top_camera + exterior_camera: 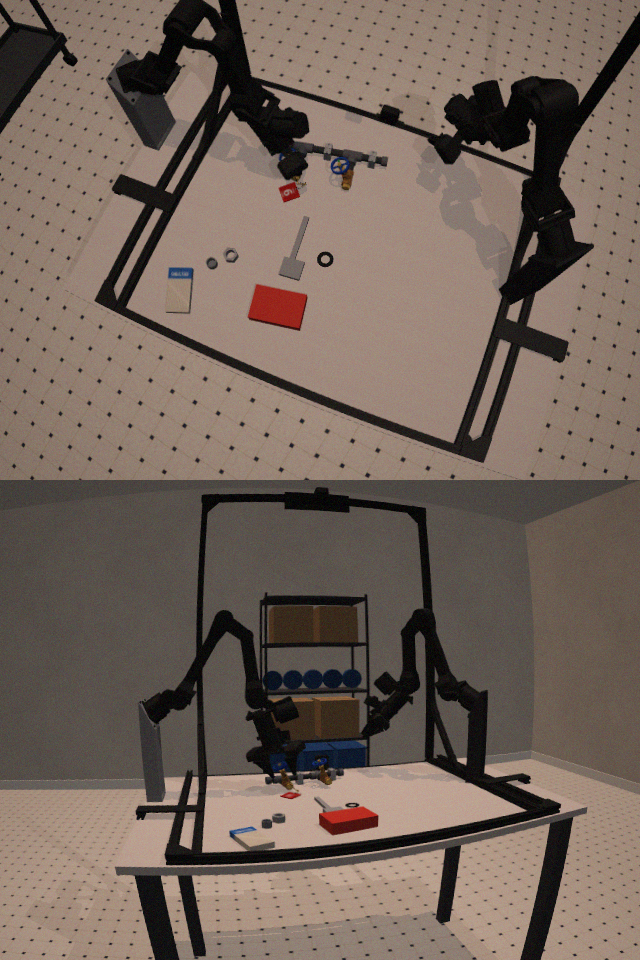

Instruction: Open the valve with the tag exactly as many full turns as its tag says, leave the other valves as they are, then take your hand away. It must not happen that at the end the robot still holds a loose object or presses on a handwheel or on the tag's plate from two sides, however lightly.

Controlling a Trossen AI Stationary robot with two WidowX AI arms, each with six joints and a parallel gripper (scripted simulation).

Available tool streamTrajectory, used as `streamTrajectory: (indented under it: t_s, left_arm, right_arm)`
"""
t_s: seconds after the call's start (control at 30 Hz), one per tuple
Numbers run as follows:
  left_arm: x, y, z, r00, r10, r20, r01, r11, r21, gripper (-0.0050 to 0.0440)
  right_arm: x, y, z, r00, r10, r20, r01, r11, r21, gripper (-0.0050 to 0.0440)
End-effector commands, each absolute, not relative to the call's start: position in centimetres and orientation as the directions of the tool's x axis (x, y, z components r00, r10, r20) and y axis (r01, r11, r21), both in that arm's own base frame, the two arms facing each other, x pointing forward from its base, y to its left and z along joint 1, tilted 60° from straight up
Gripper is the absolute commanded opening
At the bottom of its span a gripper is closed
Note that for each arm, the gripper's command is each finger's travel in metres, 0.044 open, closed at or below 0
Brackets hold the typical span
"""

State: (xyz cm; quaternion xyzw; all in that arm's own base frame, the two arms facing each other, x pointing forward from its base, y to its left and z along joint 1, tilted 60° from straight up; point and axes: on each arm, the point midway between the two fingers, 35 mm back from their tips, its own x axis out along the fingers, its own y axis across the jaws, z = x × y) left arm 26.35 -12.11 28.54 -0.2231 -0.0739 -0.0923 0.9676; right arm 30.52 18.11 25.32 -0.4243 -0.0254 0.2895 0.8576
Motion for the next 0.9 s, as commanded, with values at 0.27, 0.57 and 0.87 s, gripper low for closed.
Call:
streamTrajectory:
  t_s: [0.27,0.57,0.87]
  left_arm:
    - [26.35,-12.11,28.54,0.972,-0.146,0.184,0.212,0.883,-0.418,0.04]
    - [26.35,-12.11,28.54,0.972,-0.146,0.184,0.212,0.883,-0.418,0.04]
    - [26.35,-12.11,28.54,0.972,-0.146,0.184,0.212,0.883,-0.418,0.04]
  right_arm:
    - [30.52,18.11,25.32,0.831,0.518,-0.203,-0.556,0.789,-0.263,0.04]
    - [30.52,18.11,25.32,0.831,0.518,-0.203,-0.507,0.855,0.104,0.04]
    - [30.52,18.11,25.32,0.831,0.518,-0.203,-0.364,0.782,0.506,0.04]
